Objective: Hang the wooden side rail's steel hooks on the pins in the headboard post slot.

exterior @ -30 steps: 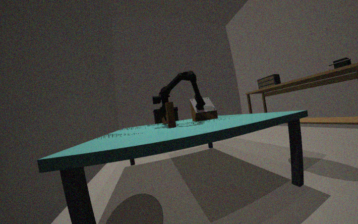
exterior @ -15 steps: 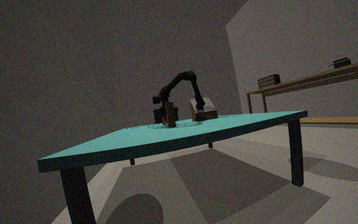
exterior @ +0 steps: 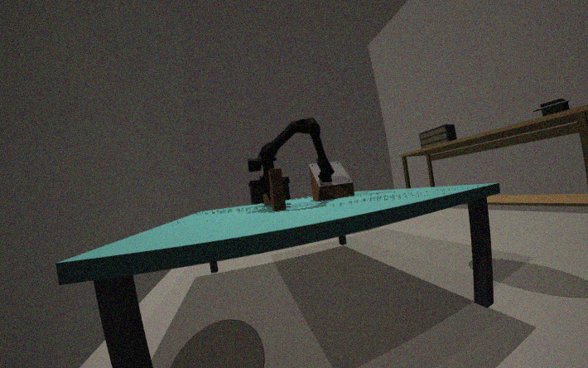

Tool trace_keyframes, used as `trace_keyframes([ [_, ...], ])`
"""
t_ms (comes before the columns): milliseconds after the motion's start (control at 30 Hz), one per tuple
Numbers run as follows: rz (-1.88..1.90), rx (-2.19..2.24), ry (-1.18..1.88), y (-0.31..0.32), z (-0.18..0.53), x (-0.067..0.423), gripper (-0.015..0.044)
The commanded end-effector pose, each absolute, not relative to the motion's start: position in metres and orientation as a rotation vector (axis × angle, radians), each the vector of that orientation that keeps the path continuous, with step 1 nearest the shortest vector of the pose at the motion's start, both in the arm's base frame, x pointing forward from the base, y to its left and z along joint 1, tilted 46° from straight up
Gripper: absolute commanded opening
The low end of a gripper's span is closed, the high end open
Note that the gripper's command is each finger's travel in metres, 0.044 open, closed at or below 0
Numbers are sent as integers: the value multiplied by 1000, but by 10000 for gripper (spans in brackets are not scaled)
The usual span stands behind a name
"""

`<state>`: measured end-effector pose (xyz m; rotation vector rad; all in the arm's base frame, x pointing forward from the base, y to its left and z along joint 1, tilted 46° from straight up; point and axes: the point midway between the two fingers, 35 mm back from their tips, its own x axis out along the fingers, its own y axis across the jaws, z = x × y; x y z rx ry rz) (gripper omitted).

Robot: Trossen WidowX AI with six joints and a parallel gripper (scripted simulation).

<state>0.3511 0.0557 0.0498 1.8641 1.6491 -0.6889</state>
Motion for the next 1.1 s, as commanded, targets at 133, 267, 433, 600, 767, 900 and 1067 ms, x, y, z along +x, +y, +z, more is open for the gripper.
trace_keyframes([
  [133,-689,1873,1636,54,53,352,0],
  [267,-689,1873,1636,54,53,352,0],
  [433,-689,1873,1636,54,53,352,0],
  [600,-689,1873,1636,55,54,352,0],
  [767,-689,1873,1636,55,54,352,0],
  [900,-689,1873,1636,55,55,352,0],
  [1067,-689,1873,1636,56,55,352,0],
])
